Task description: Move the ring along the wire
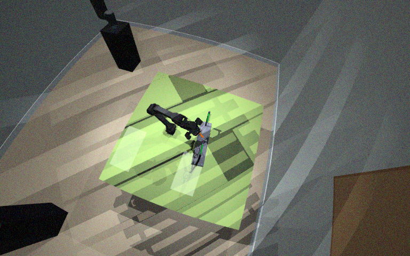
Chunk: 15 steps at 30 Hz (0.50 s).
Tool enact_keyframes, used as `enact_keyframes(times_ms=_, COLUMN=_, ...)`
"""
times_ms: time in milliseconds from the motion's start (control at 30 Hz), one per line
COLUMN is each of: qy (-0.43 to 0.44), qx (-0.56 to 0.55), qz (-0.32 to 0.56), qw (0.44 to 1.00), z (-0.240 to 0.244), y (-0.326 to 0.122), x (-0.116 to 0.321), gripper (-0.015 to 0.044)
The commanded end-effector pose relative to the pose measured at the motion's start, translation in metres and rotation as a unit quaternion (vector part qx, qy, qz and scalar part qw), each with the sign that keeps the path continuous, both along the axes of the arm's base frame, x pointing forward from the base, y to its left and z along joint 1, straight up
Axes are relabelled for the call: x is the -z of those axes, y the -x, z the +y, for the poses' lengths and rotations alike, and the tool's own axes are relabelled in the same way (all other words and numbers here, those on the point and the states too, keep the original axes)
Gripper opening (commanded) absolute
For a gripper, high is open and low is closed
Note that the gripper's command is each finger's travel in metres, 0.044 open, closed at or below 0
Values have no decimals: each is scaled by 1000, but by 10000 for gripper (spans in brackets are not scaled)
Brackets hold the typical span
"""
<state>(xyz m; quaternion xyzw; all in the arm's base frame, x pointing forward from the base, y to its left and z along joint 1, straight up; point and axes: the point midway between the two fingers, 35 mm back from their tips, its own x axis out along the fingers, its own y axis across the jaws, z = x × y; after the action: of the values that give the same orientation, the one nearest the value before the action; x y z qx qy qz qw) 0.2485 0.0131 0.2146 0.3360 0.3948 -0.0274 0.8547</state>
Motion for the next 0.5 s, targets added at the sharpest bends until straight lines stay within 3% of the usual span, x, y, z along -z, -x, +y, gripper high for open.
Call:
enact_keyframes(times_ms=0, qy=-43, qx=5, qz=30, qw=999, z=8, y=1, x=-14, gripper=-150)
enact_keyframes(times_ms=467, qy=-150, qx=-13, qz=120, qw=981, z=20, y=6, x=-56, gripper=-150)
